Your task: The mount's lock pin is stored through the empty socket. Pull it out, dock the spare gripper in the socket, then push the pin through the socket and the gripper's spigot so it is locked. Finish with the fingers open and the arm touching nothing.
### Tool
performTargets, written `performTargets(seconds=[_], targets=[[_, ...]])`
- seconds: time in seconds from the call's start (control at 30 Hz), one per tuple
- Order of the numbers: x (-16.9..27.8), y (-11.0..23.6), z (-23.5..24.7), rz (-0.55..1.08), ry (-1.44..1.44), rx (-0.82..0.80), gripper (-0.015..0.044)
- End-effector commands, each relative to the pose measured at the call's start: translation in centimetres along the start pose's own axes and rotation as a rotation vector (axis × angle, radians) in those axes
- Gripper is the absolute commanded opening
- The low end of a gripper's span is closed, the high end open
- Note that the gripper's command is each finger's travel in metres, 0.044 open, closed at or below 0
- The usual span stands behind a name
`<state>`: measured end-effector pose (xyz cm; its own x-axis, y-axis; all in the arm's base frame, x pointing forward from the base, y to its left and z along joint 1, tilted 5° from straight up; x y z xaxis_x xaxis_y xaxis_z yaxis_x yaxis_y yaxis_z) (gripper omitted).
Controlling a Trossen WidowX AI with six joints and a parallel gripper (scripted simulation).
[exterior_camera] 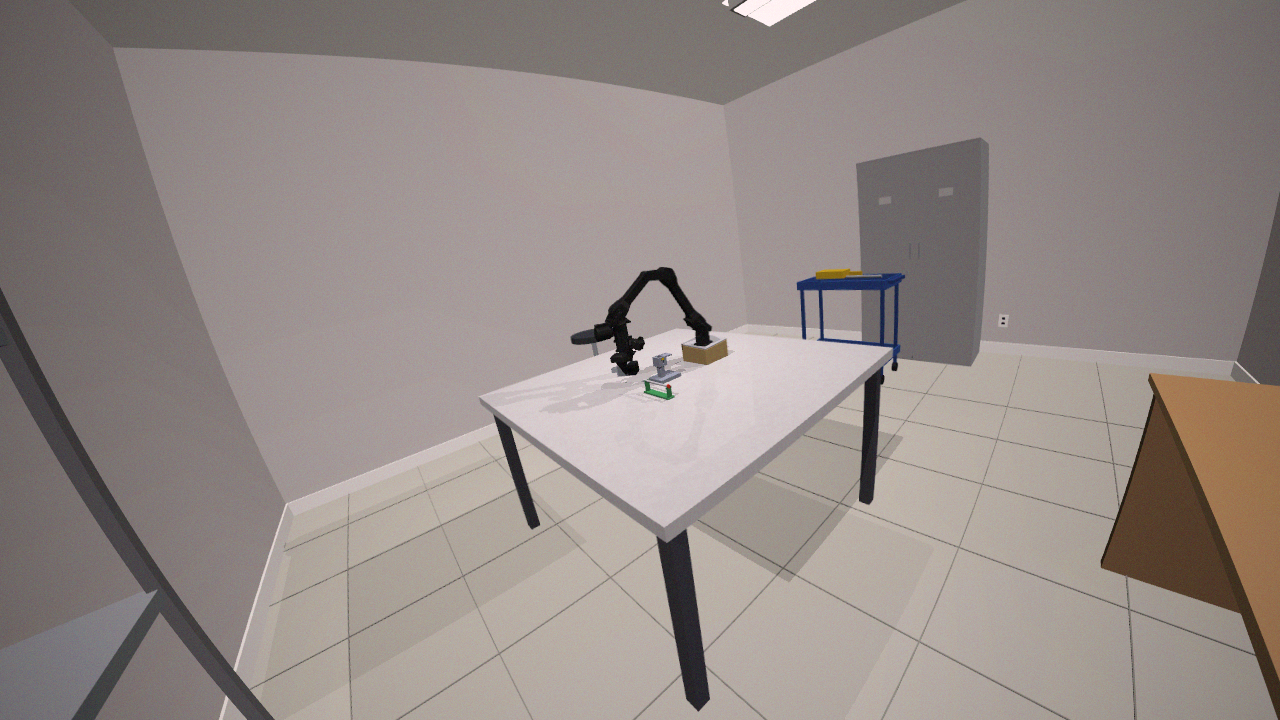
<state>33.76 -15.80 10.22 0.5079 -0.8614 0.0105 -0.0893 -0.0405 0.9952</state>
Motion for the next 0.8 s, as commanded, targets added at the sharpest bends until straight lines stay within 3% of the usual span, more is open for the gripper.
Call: performTargets(seconds=[0.0,0.5,0.77], targets=[[-0.07,0.54,0.12,0.017,0.105,0.007,0.0],[-0.31,0.62,0.52,0.02,0.466,0.003,0.0],[-0.32,0.53,0.54,0.02,0.486,0.003,0.0]])
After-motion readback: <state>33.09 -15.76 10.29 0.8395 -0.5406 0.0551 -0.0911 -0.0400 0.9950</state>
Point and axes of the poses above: the point midway between the two fingers, 35 mm back from their tips, its own y axis back along the fingers, its own z axis across the jaws, x = y × z, the point moved 7 cm from there along y, back along the fingers, and after that the axes turned 4 degrees about y, right-handed, at the moved point
